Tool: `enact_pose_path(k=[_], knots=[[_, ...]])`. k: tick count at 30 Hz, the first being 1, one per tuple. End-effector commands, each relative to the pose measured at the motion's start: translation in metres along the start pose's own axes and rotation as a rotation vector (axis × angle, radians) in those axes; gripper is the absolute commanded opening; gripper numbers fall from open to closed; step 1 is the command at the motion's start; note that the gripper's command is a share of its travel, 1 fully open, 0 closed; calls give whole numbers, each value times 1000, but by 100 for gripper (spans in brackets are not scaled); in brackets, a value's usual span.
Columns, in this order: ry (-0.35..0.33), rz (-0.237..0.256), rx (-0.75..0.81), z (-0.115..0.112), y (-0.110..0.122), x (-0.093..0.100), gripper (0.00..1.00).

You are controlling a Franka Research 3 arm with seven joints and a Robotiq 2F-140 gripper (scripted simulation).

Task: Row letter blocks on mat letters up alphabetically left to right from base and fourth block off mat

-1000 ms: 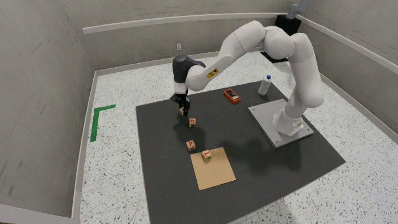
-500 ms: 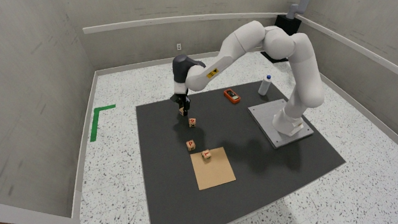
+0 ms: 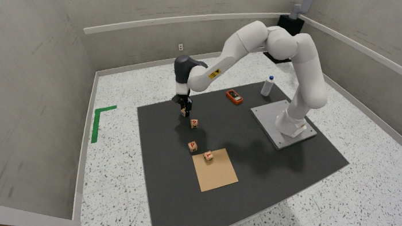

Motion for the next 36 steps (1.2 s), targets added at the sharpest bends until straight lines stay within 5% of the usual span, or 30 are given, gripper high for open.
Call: enact_pose_path(k=[1, 14, 29, 36], knots=[[0, -1, -4, 0, 0, 7, 31], [0, -1, -4, 0, 0, 90, 31], [0, -1, -7, 1, 0, 98, 31], [0, -1, -110, 25, -18, 99, 31]])
Point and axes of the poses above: the point where the finger pads meet when closed, its own x axis back along the fingers, its own y axis across the jaws, z = x × y, the point moved 3 cm from there along x, back along the fingers, and after that the axes turned 15 degrees about x, right-handed, at the moved point
